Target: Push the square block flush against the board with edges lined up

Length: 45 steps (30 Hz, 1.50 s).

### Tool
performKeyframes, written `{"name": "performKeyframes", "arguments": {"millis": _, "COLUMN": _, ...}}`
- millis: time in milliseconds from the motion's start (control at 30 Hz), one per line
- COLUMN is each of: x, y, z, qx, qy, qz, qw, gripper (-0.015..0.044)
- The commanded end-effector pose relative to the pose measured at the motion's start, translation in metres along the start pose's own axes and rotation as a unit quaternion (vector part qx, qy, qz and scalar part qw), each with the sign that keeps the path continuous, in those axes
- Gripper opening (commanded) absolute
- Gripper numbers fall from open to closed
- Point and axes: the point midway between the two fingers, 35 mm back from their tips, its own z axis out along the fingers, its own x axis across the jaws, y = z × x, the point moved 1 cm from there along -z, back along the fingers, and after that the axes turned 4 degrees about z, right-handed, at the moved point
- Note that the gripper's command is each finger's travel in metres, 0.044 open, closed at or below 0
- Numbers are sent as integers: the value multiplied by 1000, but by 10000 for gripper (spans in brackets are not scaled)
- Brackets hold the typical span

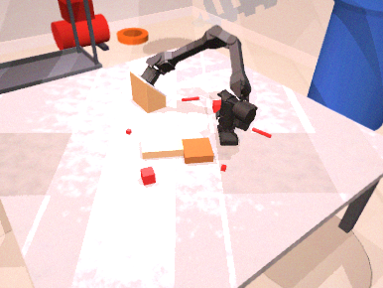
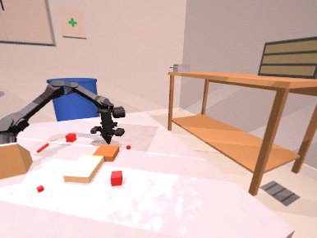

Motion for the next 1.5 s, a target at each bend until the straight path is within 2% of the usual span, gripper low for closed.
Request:
{"name": "performKeyframes", "arguments": {"millis": 0, "x": -1, "y": -1, "z": -12, "qx": 0, "qy": -1, "qz": 1, "qw": 1000, "gripper": 0}}
{"name": "performKeyframes", "arguments": {"millis": 67, "x": -1, "y": -1, "z": -43, "qx": 1, "qy": -1, "qz": 1, "qw": 1000, "gripper": 0}}
{"name": "performKeyframes", "arguments": {"millis": 133, "x": 0, "y": -1, "z": -56, "qx": 0, "qy": -1, "qz": 2, "qw": 1000, "gripper": 0}}
{"name": "performKeyframes", "arguments": {"millis": 367, "x": -5, "y": -3, "z": -52, "qx": -2, "qy": -4, "qz": 15, "qw": 1000, "gripper": 0}}
{"name": "performKeyframes", "arguments": {"millis": 767, "x": -44, "y": -26, "z": -55, "qx": 3, "qy": -7, "qz": 207, "qw": 978, "gripper": 0}}
{"name": "performKeyframes", "arguments": {"millis": 1100, "x": -74, "y": -44, "z": -57, "qx": 2, "qy": -8, "qz": 371, "qw": 928, "gripper": 0}}
{"name": "performKeyframes", "arguments": {"millis": 1467, "x": -104, "y": -67, "z": -58, "qx": 0, "qy": -7, "qz": 539, "qw": 842, "gripper": 0}}
